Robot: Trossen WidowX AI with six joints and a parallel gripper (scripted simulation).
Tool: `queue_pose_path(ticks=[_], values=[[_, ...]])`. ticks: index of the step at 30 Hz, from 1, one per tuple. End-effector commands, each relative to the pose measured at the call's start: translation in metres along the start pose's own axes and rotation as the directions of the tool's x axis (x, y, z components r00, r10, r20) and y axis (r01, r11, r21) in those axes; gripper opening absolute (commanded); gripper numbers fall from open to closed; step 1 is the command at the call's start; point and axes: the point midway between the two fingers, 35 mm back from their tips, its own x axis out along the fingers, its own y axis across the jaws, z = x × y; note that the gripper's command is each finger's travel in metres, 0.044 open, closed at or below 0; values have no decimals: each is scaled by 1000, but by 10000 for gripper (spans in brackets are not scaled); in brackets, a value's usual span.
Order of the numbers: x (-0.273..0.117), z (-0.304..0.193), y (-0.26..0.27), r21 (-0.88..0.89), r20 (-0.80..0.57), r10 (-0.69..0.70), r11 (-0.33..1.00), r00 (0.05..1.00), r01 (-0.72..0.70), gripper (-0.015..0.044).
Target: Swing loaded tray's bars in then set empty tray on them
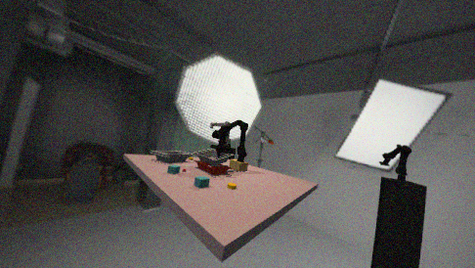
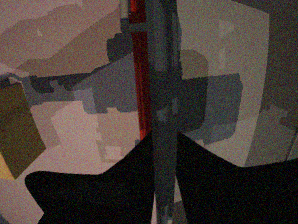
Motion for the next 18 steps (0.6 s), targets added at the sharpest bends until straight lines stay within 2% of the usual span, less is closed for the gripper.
queue_pose_path(ticks=[1, 18], values=[[5, 1, 4, 2, 3, 12, 1000, 1000, -12, 0], [19, 1, 10, 2, 3, 13, 1000, 1000, -13, 0]])
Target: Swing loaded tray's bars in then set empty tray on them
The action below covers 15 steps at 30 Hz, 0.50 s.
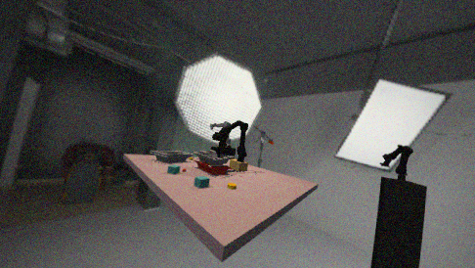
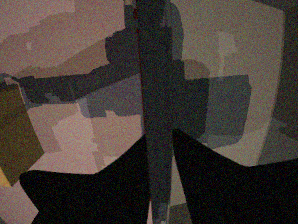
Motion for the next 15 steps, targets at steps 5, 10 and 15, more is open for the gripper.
queue_pose_path(ticks=[5, 10, 15], values=[[9, 2, 5, 1, 3, 10, 1000, 1000, -10, 0], [12, 2, 5, 1, 3, 10, 1000, 1000, -10, 0], [16, 2, 7, 1, 3, 10, 1000, 1000, -10, 0]])
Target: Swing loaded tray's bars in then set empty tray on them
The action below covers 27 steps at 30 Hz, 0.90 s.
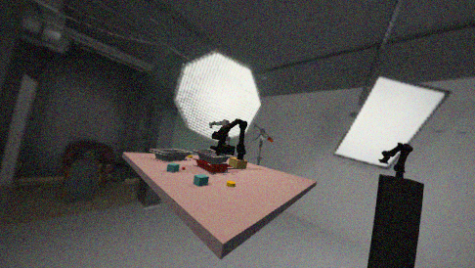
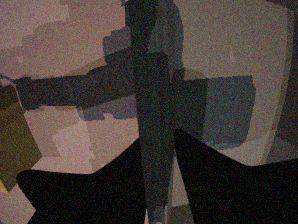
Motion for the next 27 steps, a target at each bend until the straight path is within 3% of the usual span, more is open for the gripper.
queue_pose_path(ticks=[1, 16, 27], values=[[8, 1, 4, 0, 3, 13, 1000, 1000, -13, 0], [10, 1, 5, 0, 3, 13, 1000, 1000, -13, 0], [10, 1, 5, 0, 3, 13, 1000, 1000, -13, 161]])
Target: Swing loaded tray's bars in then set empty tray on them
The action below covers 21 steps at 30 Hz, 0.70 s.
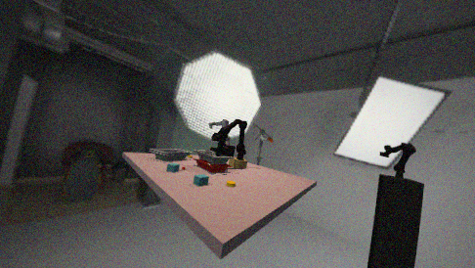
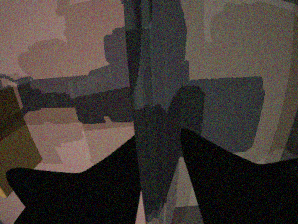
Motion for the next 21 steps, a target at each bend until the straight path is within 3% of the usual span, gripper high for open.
queue_pose_path(ticks=[1, 19, 21], values=[[0, 1, 1, 1, 3, 2, 1000, 1000, -2, 176], [0, 1, 1, 1, 3, 2, 1000, 1000, -2, 440], [0, 0, 0, -1, 0, 1, 1000, 1000, -1, 440]])
